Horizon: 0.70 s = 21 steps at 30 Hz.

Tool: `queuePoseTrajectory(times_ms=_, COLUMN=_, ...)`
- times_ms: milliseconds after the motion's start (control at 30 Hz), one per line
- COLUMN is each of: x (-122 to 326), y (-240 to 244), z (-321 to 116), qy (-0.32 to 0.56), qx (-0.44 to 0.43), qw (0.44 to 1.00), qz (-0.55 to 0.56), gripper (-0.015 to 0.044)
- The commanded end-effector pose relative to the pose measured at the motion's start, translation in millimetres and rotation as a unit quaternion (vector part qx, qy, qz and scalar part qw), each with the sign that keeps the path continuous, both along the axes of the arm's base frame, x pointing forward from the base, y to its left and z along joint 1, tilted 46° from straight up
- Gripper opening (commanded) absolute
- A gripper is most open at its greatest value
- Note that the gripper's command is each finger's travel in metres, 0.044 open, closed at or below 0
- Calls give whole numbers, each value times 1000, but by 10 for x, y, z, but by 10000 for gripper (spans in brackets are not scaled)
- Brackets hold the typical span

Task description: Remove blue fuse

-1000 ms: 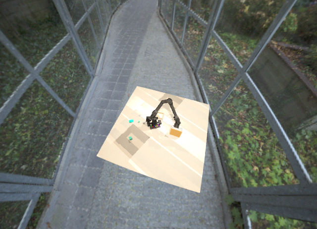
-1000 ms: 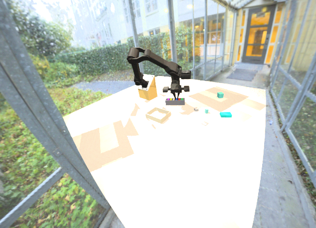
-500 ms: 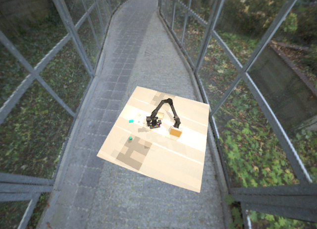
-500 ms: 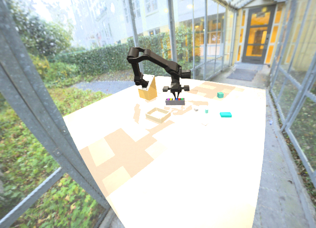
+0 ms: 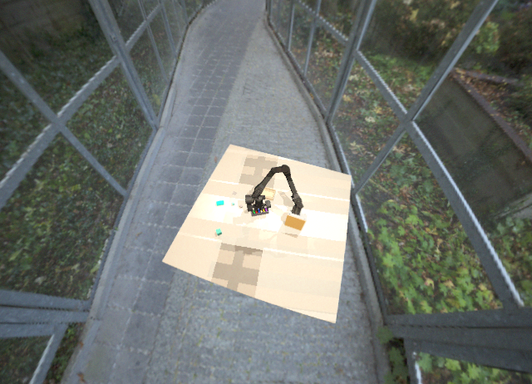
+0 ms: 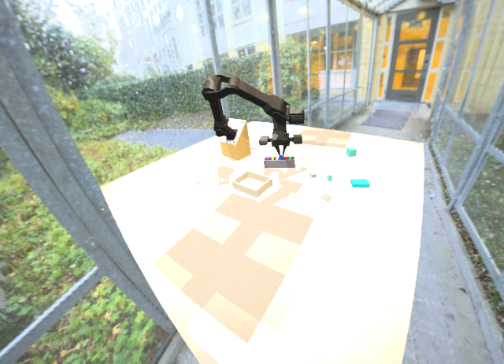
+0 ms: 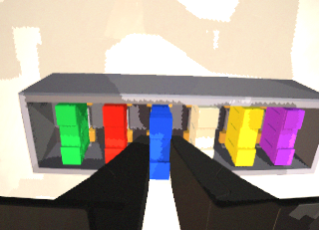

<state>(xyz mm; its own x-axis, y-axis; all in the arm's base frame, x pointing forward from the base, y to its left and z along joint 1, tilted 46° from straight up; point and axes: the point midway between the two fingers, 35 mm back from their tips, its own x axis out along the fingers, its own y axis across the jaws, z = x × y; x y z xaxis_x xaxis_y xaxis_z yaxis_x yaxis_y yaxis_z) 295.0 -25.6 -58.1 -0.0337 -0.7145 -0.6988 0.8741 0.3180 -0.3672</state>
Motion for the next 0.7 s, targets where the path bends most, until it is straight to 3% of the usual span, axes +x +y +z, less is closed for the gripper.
queuePoseTrajectory(times_ms=0, x=10, y=19, z=14, qy=-2, qx=2, qw=1000, qz=-2, gripper=0)
queuePoseTrajectory(times_ms=667, x=13, y=90, z=82, qy=-1, qx=2, qw=1000, qz=-2, gripper=0)
